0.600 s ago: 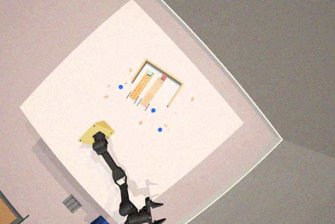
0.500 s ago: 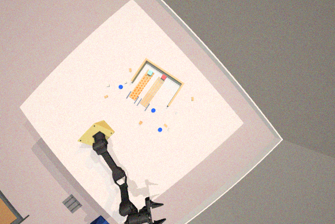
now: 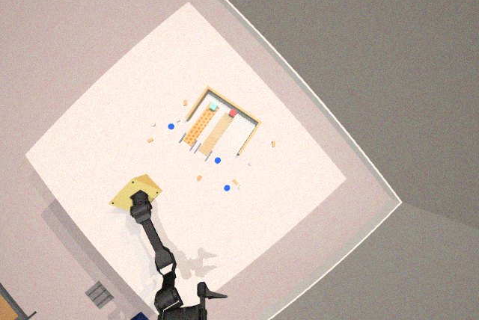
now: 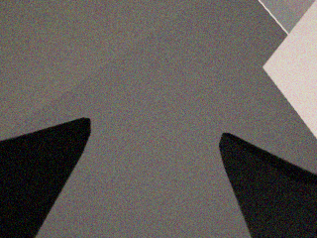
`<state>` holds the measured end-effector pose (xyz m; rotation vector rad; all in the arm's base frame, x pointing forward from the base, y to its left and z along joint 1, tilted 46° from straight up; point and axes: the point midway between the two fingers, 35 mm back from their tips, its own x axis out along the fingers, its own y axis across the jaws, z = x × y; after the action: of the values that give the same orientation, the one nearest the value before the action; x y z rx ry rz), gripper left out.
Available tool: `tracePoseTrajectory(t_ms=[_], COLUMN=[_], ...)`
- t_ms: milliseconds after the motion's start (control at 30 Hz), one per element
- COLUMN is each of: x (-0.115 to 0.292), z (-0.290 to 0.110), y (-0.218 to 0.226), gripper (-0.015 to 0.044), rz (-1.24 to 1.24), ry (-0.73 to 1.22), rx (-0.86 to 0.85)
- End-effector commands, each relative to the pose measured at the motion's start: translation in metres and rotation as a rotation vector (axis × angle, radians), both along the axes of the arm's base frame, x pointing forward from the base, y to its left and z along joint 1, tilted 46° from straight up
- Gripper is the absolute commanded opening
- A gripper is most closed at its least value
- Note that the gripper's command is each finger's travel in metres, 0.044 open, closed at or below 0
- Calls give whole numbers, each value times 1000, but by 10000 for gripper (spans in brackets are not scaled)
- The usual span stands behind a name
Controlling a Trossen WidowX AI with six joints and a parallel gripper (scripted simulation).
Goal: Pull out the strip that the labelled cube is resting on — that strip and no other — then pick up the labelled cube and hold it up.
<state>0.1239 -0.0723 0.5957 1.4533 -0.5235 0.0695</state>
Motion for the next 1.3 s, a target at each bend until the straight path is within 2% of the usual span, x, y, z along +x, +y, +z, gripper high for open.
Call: tracePoseTrajectory(t_ms=[0, 33, 167, 200, 500, 700, 900, 1067, 1267], x=[21, 26, 26, 31, 84, 123, 145, 162, 171], z=[-13, -18, -16, -21, -92, -171, -246, -320, -415], y=[68, 83, 87, 100, 200, 249, 272, 275, 256], gripper=[400, 400, 400, 400, 400, 400, 400, 400, 400], rz=[-42, -51, -86, -95, -131, -141, -124, -106, -65], ry=[63, 80, 40, 51, 220, 373, 496, 646, 861], rx=[-258, -317, -375, -428, -876, -1207, -1529, -1754, -2039])
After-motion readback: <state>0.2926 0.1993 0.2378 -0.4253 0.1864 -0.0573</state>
